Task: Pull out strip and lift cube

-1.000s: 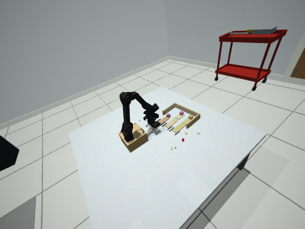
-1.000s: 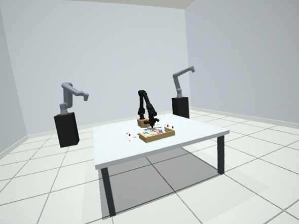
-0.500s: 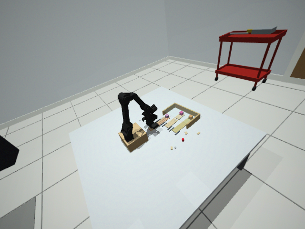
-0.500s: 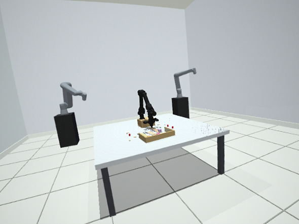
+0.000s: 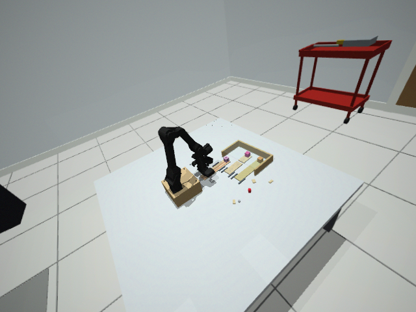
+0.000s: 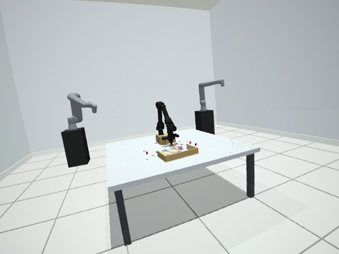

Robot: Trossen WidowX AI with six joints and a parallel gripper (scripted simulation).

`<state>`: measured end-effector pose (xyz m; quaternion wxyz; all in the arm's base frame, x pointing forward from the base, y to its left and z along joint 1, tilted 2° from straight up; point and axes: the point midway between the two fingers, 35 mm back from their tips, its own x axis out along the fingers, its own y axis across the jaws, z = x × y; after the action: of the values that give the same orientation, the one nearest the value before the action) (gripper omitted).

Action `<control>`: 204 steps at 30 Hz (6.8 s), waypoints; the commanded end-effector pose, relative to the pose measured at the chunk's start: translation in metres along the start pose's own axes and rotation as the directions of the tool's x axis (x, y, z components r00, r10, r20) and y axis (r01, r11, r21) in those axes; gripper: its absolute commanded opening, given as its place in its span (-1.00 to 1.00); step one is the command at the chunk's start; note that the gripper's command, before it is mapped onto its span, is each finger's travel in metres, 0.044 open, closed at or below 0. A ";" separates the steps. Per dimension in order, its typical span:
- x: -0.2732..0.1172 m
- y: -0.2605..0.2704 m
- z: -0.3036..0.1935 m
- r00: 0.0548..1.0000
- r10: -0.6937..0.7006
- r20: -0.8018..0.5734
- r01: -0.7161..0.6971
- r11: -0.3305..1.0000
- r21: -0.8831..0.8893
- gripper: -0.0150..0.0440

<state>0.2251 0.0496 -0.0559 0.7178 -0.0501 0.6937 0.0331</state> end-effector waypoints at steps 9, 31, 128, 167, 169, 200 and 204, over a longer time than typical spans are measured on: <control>0.004 -0.001 -0.026 0.999 -0.001 -0.041 0.001 1.000 0.002 -0.49; 0.004 -0.001 -0.036 0.999 -0.001 -0.041 0.001 1.000 0.002 -0.49; -0.059 0.003 0.193 1.000 0.000 -0.019 0.001 1.000 0.017 0.73; -0.006 0.004 0.191 1.000 0.000 -0.019 0.001 1.000 0.017 0.36; -0.008 0.004 0.192 1.000 -0.002 -0.016 0.003 1.000 0.020 0.27; -0.050 0.000 0.133 1.000 -0.001 -0.025 0.001 1.000 0.017 -0.49; -0.051 -0.001 0.130 1.000 -0.001 -0.025 0.001 1.000 0.017 -0.49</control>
<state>0.3586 0.0661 -0.0022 0.7104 -0.0452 0.7019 0.0256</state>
